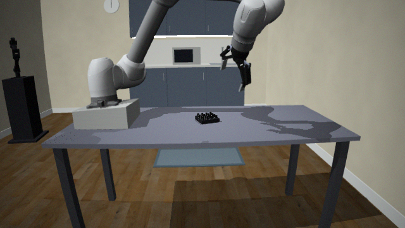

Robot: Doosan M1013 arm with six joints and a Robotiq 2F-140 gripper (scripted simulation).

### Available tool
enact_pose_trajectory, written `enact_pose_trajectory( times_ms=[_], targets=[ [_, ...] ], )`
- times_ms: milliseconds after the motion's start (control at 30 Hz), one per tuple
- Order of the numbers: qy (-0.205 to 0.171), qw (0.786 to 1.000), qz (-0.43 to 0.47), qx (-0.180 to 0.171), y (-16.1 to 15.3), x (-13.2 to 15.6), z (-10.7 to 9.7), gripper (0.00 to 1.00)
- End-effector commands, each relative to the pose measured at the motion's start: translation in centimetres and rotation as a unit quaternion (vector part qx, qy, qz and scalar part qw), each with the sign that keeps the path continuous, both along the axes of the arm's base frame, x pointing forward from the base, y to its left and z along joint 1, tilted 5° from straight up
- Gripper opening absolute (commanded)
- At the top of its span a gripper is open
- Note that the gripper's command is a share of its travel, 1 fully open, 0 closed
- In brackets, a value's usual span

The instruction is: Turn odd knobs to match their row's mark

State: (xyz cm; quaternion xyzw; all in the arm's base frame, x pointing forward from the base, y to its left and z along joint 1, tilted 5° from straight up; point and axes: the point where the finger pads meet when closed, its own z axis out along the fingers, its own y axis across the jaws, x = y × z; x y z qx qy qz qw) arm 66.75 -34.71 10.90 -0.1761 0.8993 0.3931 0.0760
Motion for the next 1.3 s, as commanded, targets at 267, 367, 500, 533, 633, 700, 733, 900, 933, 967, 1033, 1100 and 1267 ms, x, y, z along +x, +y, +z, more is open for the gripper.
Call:
enact_pose_trajectory(
  times_ms=[267, 367, 500, 533, 633, 700, 733, 900, 933, 967, 1033, 1100, 1267],
  targets=[
    [0.000, 1.000, 0.000, 0.000, 0.0, 0.0, 0.0, 1.00],
    [0.000, 1.000, 0.000, 0.000, 0.0, 0.0, 0.0, 1.00],
    [0.000, 1.000, 0.000, 0.000, 0.0, 0.0, 0.0, 1.00],
    [0.000, 1.000, 0.000, 0.000, 0.0, 0.0, 0.0, 1.00],
    [-0.003, 1.000, 0.003, -0.001, 0.1, 0.0, 0.0, 1.00],
    [-0.012, 1.000, 0.015, -0.006, 0.5, 0.0, -0.2, 1.00],
    [-0.020, 0.999, 0.025, -0.010, 0.8, -0.1, -0.4, 1.00],
    [-0.075, 0.992, 0.098, -0.037, 3.0, -0.4, -1.7, 1.00],
    [-0.084, 0.989, 0.111, -0.041, 3.3, -0.5, -1.9, 1.00],
    [-0.093, 0.987, 0.124, -0.046, 3.7, -0.6, -2.1, 1.00],
    [-0.111, 0.981, 0.150, -0.054, 4.4, -0.8, -2.5, 1.00],
    [-0.111, 0.981, 0.150, -0.054, 4.4, -0.8, -2.5, 1.00],
    [-0.166, 0.955, 0.235, -0.078, 6.5, -1.4, -3.7, 1.00]
  ],
)
